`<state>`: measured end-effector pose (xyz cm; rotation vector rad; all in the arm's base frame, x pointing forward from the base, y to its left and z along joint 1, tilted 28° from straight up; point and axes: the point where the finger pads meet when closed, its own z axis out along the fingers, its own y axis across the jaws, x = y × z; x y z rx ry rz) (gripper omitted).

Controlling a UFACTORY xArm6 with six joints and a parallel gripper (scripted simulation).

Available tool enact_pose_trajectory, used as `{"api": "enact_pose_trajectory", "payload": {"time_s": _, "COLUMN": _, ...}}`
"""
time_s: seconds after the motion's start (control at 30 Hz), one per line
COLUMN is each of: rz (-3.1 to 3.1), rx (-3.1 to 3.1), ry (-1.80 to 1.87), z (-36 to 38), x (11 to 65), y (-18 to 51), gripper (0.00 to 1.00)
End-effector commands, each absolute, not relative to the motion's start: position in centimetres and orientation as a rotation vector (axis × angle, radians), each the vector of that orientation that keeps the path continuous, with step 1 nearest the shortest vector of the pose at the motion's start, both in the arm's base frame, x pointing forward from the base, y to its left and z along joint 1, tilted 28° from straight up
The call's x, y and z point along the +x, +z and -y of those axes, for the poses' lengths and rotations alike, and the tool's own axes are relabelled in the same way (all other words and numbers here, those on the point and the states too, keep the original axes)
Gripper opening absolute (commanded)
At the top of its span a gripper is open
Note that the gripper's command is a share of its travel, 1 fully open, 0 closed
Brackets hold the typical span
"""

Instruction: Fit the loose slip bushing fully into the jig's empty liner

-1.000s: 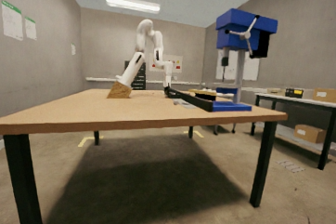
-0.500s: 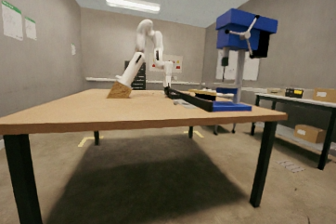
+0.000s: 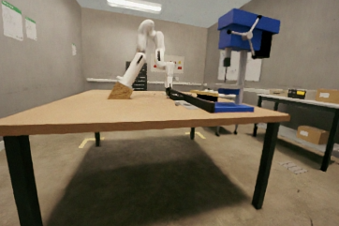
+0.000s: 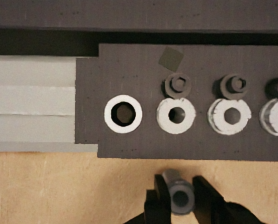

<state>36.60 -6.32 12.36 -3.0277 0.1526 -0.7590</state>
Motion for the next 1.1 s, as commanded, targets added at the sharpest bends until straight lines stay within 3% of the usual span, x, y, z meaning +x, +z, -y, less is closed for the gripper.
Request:
{"api": "enact_pose_trajectory", "payload": {"time_s": 0.0, "rz": -0.153, "rx": -3.027, "ry": -0.763, "z": 6.3, "x": 36.7, "y": 12.5, "gripper": 0.26}}
{"api": "enact_pose_trajectory", "payload": {"time_s": 1.07, "rz": -0.153, "rx": -3.027, "ry": -0.763, "z": 6.3, "x": 34.4, "y": 16.7, "gripper": 0.26}}
